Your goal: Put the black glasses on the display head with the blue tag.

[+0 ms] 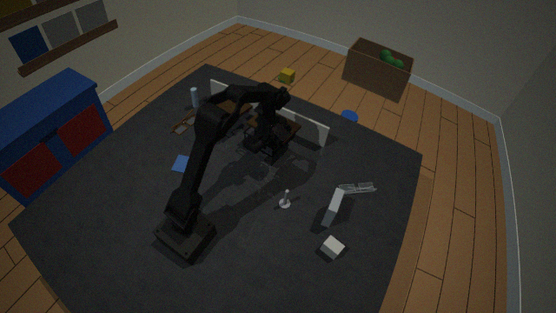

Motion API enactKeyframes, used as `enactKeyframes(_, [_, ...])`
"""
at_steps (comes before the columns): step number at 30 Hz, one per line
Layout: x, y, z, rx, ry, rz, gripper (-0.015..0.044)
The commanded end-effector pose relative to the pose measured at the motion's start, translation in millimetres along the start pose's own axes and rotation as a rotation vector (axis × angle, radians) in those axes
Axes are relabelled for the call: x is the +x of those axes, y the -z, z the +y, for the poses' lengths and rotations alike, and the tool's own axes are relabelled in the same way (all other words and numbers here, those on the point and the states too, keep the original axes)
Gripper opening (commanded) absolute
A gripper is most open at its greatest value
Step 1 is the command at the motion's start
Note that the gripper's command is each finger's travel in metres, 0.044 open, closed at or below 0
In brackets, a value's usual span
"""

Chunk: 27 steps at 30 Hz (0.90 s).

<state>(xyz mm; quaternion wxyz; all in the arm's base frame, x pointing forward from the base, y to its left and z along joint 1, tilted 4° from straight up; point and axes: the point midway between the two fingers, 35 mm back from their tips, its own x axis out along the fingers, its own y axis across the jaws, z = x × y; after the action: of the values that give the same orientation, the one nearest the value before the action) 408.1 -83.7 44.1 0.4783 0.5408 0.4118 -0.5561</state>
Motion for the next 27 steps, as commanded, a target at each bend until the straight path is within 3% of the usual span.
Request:
enactKeyframes(1, [1.5,-0.6,0.0,-0.003,0.001,-0.004,0.0])
enactKeyframes(22, [6.4,-0.6,0.1,-0.003,0.001,-0.004,0.0])
enactKeyframes(26, [5.0,0.0,0.1,0.0,0.001,0.0,0.0105])
enactKeyframes(27, [5.0,0.0,0.1,0.0,0.001,0.0,0.0108])
